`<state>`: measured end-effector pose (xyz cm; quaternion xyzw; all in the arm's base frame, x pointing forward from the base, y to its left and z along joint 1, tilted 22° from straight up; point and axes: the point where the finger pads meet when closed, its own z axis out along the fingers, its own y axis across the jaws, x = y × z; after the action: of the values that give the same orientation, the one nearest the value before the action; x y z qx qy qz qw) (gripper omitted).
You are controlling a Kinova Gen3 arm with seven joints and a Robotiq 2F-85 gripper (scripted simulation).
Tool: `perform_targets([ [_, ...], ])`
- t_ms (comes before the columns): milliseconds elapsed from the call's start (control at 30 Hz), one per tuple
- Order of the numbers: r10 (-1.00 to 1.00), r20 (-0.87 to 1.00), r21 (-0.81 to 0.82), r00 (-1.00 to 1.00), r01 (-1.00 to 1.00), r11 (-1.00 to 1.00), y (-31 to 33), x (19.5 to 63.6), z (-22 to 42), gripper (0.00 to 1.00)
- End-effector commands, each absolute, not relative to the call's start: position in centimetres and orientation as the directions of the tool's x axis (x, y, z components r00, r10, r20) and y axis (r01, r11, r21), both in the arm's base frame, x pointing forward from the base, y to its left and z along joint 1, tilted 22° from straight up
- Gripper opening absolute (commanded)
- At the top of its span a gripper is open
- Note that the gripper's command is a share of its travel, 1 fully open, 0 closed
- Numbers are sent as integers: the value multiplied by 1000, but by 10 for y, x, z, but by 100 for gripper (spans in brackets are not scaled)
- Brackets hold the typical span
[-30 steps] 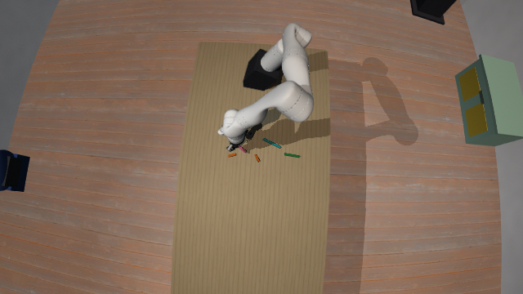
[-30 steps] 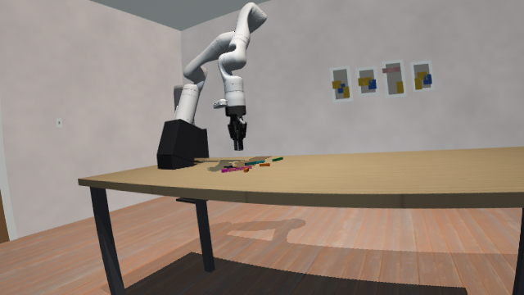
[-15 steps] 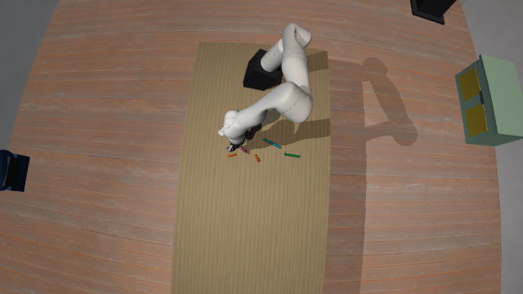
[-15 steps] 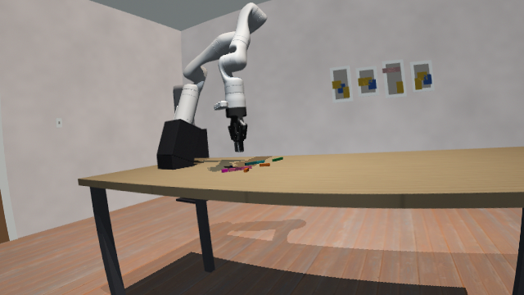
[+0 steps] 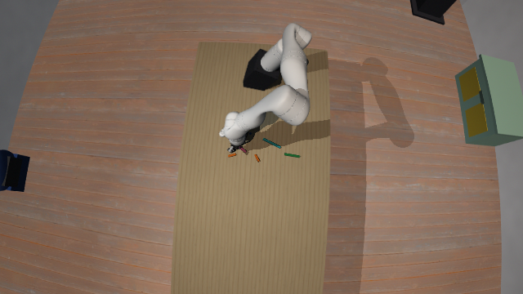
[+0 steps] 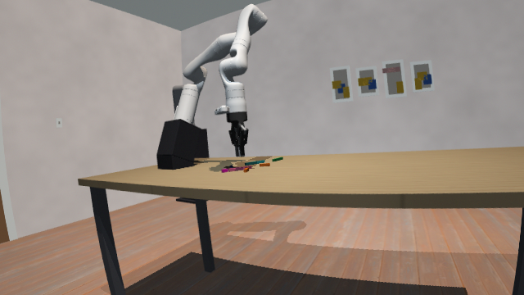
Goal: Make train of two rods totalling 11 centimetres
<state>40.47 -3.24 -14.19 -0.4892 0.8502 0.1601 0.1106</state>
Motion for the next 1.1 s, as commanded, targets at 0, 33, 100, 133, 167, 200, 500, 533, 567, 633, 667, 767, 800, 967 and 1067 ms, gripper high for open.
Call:
perform_targets([
  [0, -798, -342, 157, -496, -867, 472, -34, 406, -149, 24],
  [33, -798, -342, 157, -496, -867, 472, -33, 406, -151, 24],
  [100, -798, -342, 157, -496, -867, 472, -32, 406, -154, 24],
  [133, -798, -342, 157, -496, -867, 472, -31, 406, -155, 24],
  [167, -798, -342, 157, -496, -867, 472, -31, 406, -157, 24],
  [200, -798, -342, 157, -496, -867, 472, -31, 406, -157, 24],
  [500, -798, -342, 157, -496, -867, 472, -27, 407, -166, 24],
  [533, -798, -342, 157, -496, -867, 472, -26, 407, -167, 24],
  [567, -798, -342, 157, -496, -867, 472, -26, 407, -168, 24],
  [633, -798, -342, 157, -496, -867, 472, -26, 407, -169, 24],
  [667, -798, -342, 157, -496, -867, 472, -25, 407, -170, 24],
  [767, -798, -342, 157, -496, -867, 472, -25, 407, -171, 24],
  [800, -798, -342, 157, -496, -867, 472, -25, 407, -171, 24],
  [967, -798, -342, 157, -496, -867, 472, -25, 407, -172, 24],
  [1067, -798, -342, 157, -496, -867, 472, -25, 407, -172, 24],
])
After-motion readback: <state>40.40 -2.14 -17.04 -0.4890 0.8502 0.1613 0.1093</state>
